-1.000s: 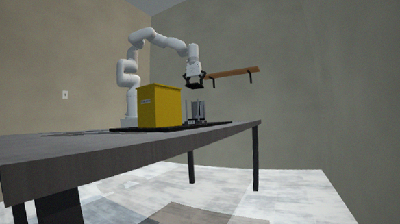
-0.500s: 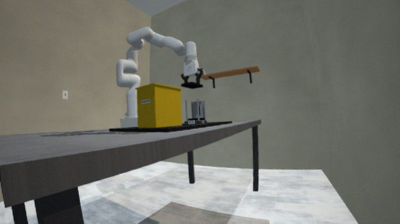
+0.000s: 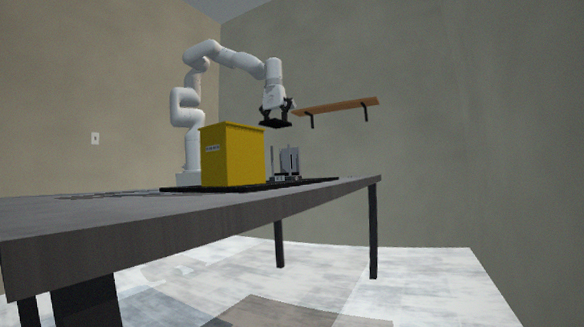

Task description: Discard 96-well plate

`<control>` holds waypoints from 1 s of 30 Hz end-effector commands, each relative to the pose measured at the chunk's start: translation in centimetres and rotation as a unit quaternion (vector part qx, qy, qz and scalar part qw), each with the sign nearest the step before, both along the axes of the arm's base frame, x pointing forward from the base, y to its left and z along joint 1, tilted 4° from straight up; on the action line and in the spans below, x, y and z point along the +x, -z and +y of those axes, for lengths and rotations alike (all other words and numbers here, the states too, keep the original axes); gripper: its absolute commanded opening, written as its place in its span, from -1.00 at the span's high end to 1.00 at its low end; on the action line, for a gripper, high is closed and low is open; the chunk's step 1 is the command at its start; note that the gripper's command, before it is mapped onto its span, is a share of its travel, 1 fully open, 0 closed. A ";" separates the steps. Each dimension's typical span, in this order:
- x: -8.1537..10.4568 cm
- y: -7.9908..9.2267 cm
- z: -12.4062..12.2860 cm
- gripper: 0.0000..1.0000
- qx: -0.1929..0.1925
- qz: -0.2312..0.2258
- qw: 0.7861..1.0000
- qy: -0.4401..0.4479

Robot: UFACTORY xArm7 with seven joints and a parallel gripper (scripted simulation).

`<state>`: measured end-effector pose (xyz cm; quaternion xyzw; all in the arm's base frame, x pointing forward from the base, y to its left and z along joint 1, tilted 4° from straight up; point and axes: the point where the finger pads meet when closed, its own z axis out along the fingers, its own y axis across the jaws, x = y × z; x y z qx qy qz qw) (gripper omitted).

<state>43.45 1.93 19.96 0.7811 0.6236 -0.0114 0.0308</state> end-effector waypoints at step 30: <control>-1.1 -0.3 -9.7 1.00 0.000 -0.002 1.000 0.000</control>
